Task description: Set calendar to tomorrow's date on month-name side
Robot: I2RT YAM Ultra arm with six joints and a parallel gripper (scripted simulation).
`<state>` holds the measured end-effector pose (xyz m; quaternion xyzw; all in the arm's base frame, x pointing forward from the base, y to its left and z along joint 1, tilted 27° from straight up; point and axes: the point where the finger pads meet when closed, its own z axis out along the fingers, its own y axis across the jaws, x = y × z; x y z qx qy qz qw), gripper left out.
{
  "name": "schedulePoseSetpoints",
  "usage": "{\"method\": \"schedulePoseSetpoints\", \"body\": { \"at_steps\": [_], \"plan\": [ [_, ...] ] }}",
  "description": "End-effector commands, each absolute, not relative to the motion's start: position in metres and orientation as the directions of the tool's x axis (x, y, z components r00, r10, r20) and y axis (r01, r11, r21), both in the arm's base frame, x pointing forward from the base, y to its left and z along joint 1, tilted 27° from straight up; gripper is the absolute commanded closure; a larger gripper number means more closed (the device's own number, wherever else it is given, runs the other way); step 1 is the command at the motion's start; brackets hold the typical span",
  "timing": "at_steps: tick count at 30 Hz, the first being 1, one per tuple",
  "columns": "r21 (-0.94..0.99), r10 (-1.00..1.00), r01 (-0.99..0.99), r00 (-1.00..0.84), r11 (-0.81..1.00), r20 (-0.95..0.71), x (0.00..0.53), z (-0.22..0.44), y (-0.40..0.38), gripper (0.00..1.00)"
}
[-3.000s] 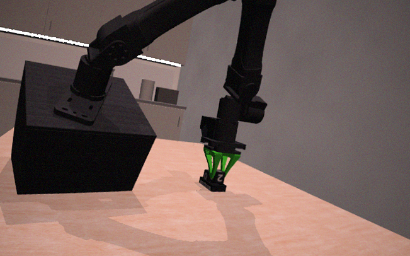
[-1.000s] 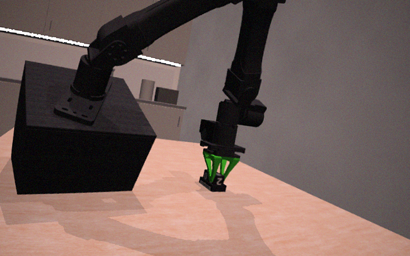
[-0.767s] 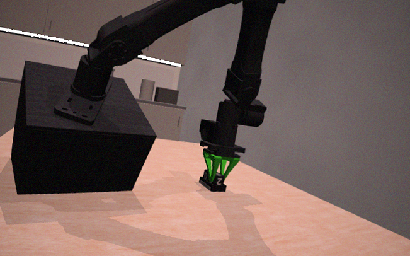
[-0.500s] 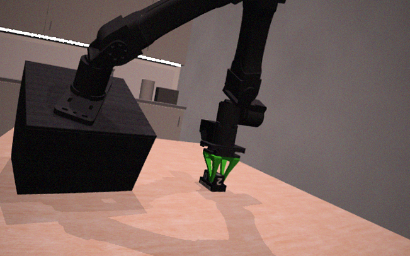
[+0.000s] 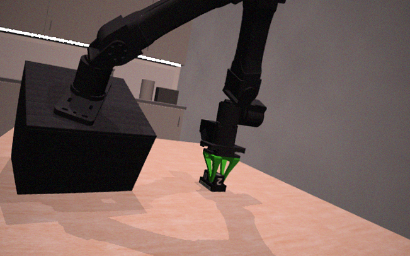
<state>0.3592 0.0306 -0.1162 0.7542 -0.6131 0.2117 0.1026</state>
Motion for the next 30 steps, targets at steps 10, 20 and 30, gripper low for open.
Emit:
{"method": "schedulePoseSetpoints", "body": {
  "at_steps": [10, 20, 30],
  "plan": [
    [-0.112, -0.884, -0.966, 0.160, -0.231, 0.440, 0.3611, -0.1145, 0.0334, 0.74],
    [-0.112, -0.884, -0.966, 0.160, -0.231, 0.440, 0.3611, -0.1145, 0.0334, 0.74],
    [-0.112, -0.884, -0.966, 0.160, -0.231, 0.440, 0.3611, -0.1145, 0.0334, 0.71]
  ]
}}
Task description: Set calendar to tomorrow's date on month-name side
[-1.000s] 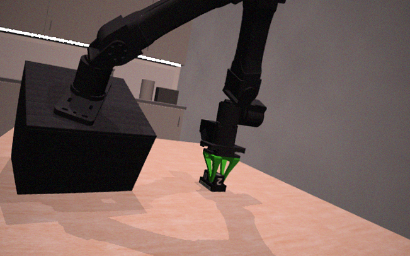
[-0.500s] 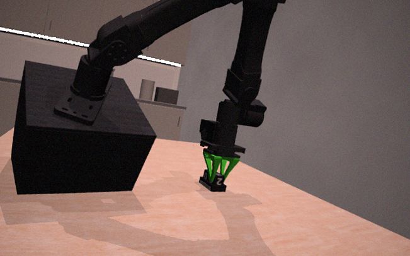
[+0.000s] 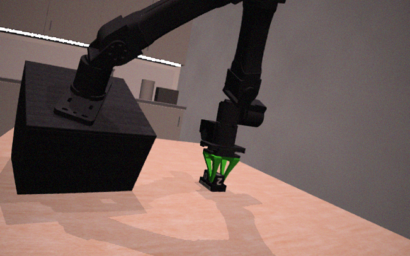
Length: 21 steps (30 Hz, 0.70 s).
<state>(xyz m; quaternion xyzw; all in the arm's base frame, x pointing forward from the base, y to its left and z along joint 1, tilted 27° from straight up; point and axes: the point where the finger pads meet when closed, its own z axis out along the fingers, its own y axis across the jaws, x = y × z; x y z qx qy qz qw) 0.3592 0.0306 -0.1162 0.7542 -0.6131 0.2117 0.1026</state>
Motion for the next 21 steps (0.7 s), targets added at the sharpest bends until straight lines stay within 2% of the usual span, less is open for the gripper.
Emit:
{"method": "schedulePoseSetpoints", "body": {
  "at_steps": [1, 5, 10, 11, 21],
  "plan": [
    [-0.112, -0.884, -0.966, 0.160, -0.231, 0.440, 0.3611, -0.1145, 0.0334, 0.71],
    [-0.112, -0.884, -0.966, 0.160, -0.231, 0.440, 0.3611, -0.1145, 0.0334, 0.63],
    [-0.112, -0.884, -0.966, 0.160, -0.231, 0.440, 0.3611, -0.1145, 0.0334, 0.59],
    [-0.112, -0.884, -0.966, 0.160, -0.231, 0.440, 0.3611, -0.1145, 0.0334, 0.55],
    [-0.112, -0.884, -0.966, 0.160, -0.231, 0.440, 0.3611, -0.1145, 0.0334, 0.55]
  ]
}}
